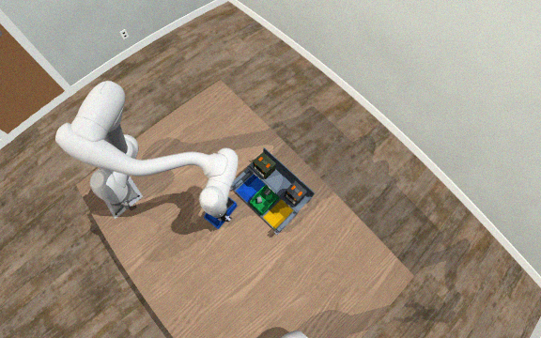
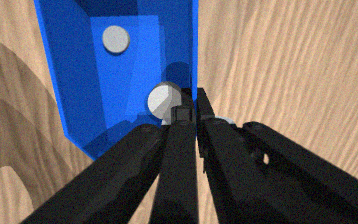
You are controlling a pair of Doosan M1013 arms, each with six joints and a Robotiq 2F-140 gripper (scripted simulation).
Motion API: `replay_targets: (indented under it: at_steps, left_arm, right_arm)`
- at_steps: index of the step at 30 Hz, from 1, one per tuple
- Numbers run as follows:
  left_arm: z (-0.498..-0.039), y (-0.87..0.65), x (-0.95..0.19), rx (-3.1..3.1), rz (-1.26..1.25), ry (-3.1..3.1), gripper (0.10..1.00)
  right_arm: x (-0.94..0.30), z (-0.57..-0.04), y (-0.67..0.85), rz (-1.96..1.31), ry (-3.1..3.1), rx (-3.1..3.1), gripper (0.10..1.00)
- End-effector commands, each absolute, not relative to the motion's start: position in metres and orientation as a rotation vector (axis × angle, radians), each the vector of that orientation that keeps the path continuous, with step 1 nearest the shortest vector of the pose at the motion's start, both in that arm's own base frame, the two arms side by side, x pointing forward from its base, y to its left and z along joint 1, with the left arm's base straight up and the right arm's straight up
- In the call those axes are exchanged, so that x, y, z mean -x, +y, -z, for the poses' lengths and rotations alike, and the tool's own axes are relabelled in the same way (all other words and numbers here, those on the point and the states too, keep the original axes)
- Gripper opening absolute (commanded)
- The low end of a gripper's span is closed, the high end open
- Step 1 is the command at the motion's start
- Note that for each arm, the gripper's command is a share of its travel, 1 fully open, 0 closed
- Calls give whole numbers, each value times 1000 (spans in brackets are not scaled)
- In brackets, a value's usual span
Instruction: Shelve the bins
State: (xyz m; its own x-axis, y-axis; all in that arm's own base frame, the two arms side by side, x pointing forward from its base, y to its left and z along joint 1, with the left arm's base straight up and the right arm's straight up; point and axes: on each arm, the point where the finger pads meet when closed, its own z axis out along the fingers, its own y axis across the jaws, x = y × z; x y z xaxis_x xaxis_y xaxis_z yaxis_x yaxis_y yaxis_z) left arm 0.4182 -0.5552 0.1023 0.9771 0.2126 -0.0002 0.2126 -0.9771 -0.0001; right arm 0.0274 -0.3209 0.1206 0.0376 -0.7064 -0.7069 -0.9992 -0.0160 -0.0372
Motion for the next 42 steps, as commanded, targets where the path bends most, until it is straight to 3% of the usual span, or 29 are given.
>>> replay_targets:
  at_steps: [1,42]
  left_arm:
    - [-103,-556,-419,3126,1,-325,99]
    - [-103,-559,-420,3137,1,-193,99]
  right_arm:
    - [-28,-121,-321,-698,1723,1778,1000]
    - [-28,-121,-321,-698,1723,1778,1000]
